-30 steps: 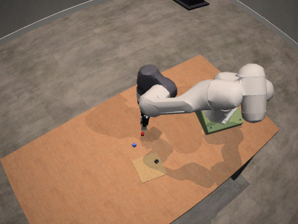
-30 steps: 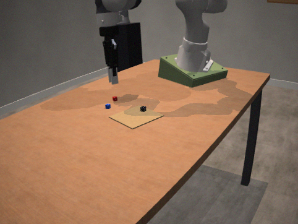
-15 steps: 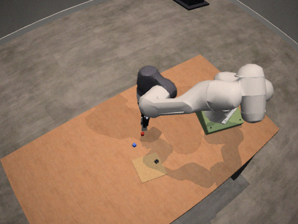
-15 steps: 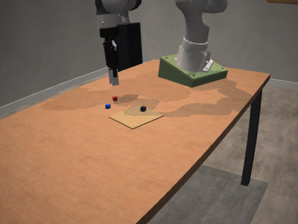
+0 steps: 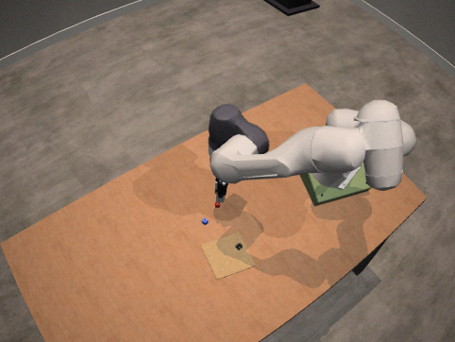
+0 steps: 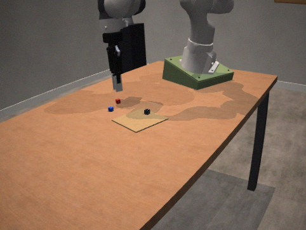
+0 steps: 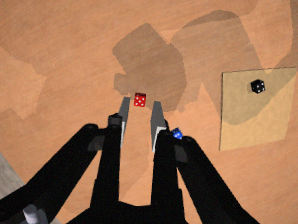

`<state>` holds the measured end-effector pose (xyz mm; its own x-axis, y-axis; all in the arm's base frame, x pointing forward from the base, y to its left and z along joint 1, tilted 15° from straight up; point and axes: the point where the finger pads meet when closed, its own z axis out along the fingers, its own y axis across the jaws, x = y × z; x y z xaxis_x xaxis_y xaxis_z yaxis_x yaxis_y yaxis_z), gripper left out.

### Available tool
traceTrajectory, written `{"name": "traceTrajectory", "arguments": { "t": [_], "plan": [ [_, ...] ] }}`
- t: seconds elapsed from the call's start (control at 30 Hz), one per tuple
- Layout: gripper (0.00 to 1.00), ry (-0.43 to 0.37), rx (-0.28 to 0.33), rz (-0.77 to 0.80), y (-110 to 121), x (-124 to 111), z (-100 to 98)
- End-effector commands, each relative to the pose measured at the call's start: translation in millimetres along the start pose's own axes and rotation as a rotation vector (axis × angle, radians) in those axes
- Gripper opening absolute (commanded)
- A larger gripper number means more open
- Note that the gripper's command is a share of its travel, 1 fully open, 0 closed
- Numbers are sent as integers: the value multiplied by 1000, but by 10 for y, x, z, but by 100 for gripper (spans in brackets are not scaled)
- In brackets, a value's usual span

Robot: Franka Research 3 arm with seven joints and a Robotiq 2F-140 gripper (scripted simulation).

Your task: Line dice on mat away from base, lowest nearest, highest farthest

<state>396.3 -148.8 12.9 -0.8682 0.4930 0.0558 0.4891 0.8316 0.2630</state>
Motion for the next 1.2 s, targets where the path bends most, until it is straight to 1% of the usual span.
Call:
{"name": "traceTrajectory", "arguments": {
  "t": [0.0,0.23,0.3,0.63,1.17],
  "plan": [
    [19,-9,2,-9,-13,-33,48],
    [19,-9,2,-9,-14,-36,164],
    [19,-9,2,-9,-14,-36,164],
    [19,-9,2,-9,-15,-40,285],
    [19,-9,2,-9,-15,-40,316]
  ]
}}
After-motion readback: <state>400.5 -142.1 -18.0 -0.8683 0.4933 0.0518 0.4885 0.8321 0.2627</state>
